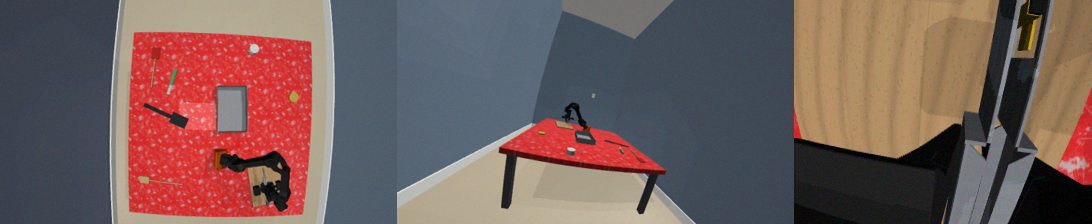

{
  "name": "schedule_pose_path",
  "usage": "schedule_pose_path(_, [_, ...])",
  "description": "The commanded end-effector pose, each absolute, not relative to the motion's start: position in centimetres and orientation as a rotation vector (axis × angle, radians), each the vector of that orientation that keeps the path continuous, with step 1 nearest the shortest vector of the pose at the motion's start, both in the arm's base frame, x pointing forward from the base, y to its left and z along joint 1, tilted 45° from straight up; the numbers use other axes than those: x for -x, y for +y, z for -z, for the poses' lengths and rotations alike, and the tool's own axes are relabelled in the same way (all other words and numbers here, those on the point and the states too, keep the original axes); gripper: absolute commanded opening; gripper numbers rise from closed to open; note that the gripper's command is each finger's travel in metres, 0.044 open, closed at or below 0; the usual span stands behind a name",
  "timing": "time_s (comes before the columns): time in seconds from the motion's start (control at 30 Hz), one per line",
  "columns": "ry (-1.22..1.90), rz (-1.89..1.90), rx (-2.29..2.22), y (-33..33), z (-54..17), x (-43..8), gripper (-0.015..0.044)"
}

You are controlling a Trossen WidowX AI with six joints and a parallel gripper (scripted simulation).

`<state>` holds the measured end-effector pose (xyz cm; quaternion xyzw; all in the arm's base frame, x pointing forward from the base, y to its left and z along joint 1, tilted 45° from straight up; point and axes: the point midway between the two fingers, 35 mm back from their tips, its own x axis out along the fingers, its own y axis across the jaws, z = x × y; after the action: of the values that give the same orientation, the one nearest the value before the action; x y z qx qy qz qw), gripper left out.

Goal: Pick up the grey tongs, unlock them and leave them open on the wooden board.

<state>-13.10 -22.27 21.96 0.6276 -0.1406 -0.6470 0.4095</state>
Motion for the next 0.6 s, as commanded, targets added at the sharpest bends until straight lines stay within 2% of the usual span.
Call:
schedule_pose_path(0.0, [-0.354,1.629,-1.581,-22.27,-21.97,13.09,0.0034])
schedule_pose_path(0.5, [-0.354,1.629,-1.581,-22.27,-21.97,13.09,0.0427])
schedule_pose_path(0.57, [-0.354,1.629,-1.581,-22.27,-21.97,13.09,0.044])
